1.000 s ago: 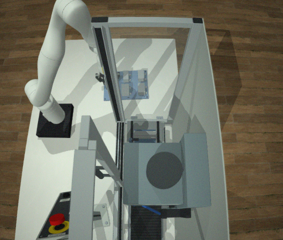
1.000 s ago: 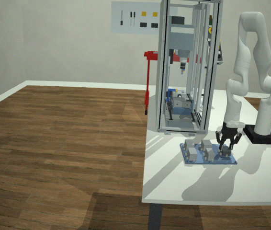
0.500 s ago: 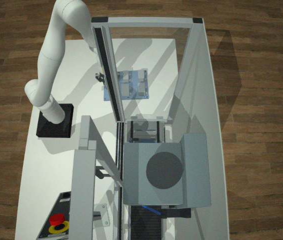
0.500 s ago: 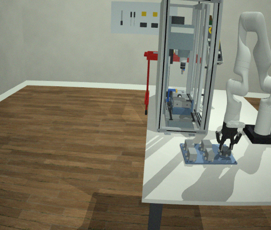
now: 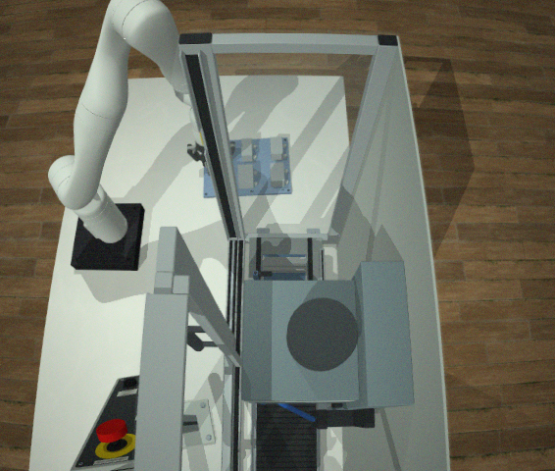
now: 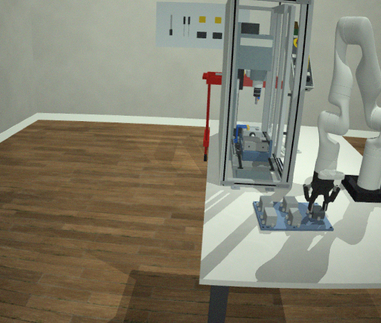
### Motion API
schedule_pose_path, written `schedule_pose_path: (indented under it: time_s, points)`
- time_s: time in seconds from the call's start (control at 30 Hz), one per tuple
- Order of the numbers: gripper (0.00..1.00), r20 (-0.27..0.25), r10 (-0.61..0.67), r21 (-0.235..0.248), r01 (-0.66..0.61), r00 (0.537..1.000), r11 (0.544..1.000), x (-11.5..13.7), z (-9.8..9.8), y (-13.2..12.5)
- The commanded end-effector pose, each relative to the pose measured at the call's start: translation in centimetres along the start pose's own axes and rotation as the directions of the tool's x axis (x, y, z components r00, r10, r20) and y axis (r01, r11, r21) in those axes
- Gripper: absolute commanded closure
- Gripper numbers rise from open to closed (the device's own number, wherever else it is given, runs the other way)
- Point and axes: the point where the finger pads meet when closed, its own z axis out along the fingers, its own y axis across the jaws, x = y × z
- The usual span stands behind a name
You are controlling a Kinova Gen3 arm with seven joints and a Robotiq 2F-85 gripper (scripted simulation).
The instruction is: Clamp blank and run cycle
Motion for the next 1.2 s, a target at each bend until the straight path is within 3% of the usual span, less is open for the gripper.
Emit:
schedule_pose_path:
  time_s: [0.0, 0.33, 0.37, 1.17]
  points:
    - [0.90, -0.001, 0.000, -0.001, 0.000, 1.000, 1.000, 0.02, -0.03, 0.04]
    - [0.90, -0.001, 0.000, -0.001, 0.000, 1.000, 1.000, 0.02, -0.03, 0.04]
    - [0.00, -0.001, 0.000, -0.001, 0.000, 1.000, 1.000, 0.03, -0.03, 0.04]
    - [0.00, -0.001, 0.000, -0.001, 0.000, 1.000, 1.000, 0.02, -0.03, 0.04]
